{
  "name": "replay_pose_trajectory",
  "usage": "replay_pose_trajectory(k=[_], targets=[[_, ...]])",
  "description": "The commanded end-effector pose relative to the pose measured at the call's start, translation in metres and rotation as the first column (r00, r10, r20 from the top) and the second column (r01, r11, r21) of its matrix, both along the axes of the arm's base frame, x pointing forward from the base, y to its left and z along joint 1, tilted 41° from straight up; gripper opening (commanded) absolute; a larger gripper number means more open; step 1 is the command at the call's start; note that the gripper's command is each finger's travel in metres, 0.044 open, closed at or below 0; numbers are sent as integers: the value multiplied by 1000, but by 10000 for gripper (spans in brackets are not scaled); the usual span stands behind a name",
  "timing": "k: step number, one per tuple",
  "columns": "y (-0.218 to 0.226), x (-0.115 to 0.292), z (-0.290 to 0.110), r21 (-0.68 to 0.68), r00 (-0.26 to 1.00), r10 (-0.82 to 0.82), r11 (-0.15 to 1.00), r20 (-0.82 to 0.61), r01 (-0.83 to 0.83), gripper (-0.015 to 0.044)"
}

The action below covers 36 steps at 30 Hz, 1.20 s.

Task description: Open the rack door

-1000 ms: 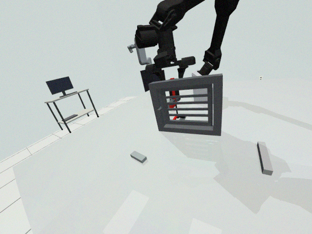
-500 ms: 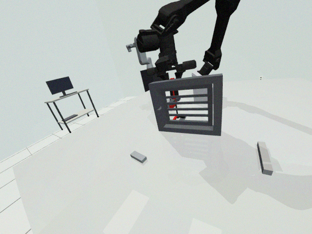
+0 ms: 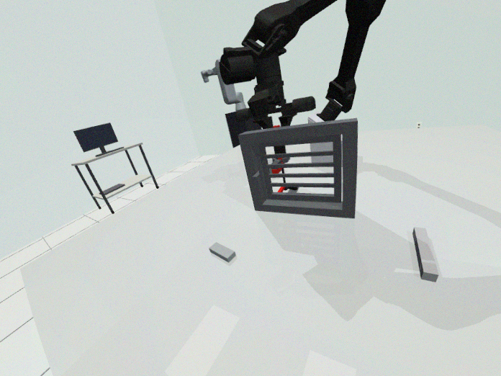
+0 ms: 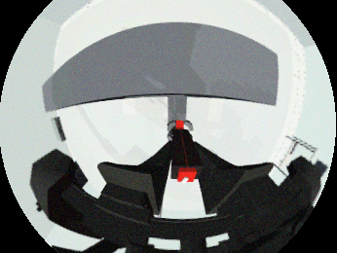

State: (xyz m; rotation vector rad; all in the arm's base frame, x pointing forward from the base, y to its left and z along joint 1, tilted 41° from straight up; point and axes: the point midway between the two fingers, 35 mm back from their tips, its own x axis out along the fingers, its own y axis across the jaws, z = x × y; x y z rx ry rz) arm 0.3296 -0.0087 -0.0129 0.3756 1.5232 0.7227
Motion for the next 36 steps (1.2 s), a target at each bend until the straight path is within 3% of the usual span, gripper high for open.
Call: replay_pose_trajectory(k=[1, 8, 15, 26, 36], targets=[[1, -1, -1, -17, 990, -108, 994, -91, 107, 24], [1, -1, -1, -103, 885, -365, 931, -290, 350, 24], [1, -1, -1, -233, 677, -586, 806, -446, 544, 24], [1, -1, -1, -491, 204, -802, 521, -562, 698, 24], [1, -1, -1, -722, -270, -816, 236, -511, 651, 24]])
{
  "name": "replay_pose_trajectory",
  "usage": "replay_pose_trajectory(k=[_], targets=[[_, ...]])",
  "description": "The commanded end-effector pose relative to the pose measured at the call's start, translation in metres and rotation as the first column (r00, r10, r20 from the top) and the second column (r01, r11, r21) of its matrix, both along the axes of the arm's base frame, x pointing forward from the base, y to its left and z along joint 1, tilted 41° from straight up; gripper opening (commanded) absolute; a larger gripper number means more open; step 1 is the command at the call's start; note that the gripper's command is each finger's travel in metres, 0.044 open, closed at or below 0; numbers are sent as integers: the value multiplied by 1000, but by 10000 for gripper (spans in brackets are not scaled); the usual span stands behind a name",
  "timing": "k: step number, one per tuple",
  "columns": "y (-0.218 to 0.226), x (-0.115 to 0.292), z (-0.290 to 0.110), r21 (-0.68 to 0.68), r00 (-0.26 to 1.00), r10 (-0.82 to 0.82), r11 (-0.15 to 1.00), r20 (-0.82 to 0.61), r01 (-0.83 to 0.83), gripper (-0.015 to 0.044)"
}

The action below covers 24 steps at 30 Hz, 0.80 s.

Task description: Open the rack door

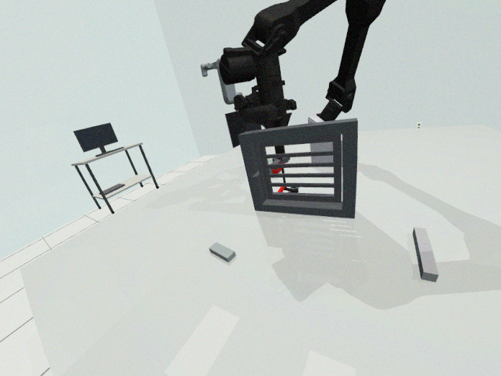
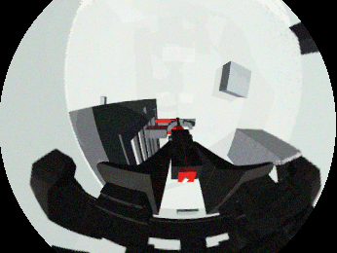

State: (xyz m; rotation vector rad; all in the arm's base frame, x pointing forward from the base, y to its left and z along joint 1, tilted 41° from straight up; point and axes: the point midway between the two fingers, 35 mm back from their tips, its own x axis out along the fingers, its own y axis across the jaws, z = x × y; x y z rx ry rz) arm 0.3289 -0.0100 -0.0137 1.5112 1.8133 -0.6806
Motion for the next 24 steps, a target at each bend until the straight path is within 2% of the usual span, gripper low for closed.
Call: replay_pose_trajectory(k=[1, 19, 24], targets=[[2, 0, 0, -41, 960, -217, 976, -175, 213, 24], [2, 0, 0, -43, 958, -223, 975, -180, 219, 24], [2, 0, 0, -43, 958, -223, 975, -180, 219, 155]])
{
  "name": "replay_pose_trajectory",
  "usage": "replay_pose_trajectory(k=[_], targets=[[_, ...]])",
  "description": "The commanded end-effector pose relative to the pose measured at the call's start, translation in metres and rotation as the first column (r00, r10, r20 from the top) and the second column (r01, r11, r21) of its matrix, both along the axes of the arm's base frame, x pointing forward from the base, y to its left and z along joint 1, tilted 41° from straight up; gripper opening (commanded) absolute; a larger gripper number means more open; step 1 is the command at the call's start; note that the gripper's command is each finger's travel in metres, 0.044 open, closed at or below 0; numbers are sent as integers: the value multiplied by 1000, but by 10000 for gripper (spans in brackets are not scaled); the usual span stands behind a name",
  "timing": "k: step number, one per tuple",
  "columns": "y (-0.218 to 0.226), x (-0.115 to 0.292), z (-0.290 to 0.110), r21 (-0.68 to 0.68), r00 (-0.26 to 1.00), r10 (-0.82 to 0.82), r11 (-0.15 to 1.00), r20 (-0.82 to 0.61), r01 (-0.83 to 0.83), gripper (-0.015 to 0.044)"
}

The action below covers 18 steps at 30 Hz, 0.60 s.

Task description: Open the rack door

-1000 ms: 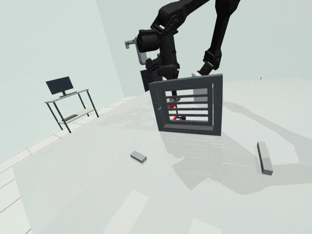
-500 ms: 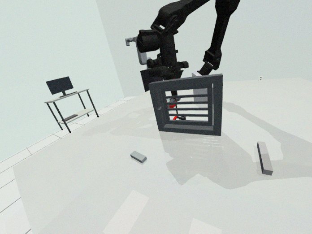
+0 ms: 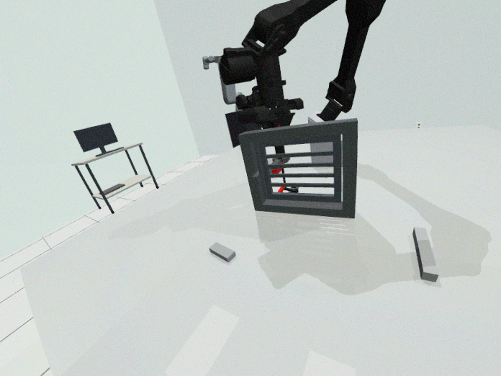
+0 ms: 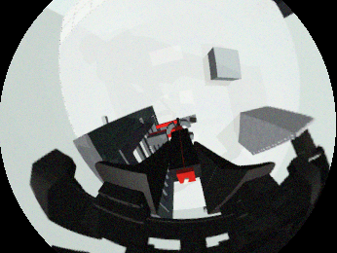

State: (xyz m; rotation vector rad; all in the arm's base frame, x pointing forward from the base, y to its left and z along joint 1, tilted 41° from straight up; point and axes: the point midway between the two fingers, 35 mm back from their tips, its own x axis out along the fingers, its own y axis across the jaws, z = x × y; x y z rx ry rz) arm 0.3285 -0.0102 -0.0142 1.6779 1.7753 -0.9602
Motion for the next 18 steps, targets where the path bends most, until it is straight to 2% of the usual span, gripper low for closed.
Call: replay_pose_trajectory(k=[1, 5, 6, 12, 18], targets=[[2, 0, 0, 9, 1000, -19, 1000, -12, 19, 181], [2, 0, 0, 9, 1000, -19, 1000, -12, 19, 286], [2, 0, 0, 9, 1000, -19, 1000, -12, 19, 296], [2, 0, 0, 22, 980, 149, 988, 130, -153, 296], [2, 0, 0, 1, 880, 355, 927, 315, -374, 296]])
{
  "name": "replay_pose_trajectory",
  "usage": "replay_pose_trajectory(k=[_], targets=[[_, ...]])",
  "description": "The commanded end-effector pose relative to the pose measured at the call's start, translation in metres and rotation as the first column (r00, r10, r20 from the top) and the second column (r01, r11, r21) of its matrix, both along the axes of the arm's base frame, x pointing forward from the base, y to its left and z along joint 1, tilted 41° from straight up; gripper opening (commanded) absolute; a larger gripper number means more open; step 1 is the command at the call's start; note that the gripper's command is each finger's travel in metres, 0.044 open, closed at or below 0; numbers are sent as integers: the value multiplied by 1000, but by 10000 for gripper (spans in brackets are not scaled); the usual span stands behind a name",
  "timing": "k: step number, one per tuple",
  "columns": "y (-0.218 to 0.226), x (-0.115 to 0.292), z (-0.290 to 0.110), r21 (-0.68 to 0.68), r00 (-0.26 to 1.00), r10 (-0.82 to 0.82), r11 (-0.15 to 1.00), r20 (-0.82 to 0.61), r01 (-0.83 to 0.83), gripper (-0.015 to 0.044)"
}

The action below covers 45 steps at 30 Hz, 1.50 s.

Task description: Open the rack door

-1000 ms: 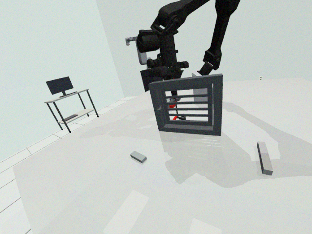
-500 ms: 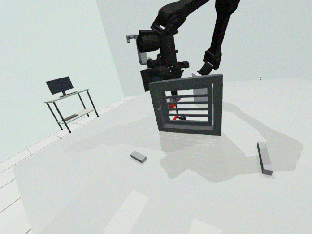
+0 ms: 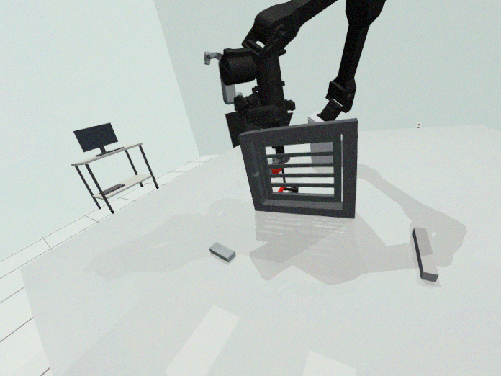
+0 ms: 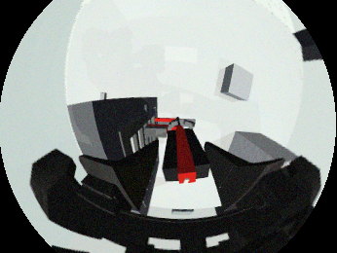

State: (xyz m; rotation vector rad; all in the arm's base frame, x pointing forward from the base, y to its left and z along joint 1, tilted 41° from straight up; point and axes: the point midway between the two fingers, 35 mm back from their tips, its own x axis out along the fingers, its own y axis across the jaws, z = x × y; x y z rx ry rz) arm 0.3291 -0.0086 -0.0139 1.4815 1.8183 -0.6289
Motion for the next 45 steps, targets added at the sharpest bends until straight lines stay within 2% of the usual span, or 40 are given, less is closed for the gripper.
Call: replay_pose_trajectory(k=[1, 6, 11, 18, 24, 34, 45], targets=[[1, 0, 0, 15, 974, 171, 984, 145, -175, 296], [1, 0, 0, -3, 890, 343, 933, 300, -359, 296], [1, 0, 0, -50, 752, 490, 850, 440, -524, 296], [1, 0, 0, -159, 486, 637, 689, 599, -707, 296], [1, 0, 0, -284, 211, 697, 523, 686, -804, 296], [1, 0, 0, -526, -274, 648, 230, 710, -819, 296], [1, -1, 0, -778, -724, 398, -41, 563, -627, 296]])
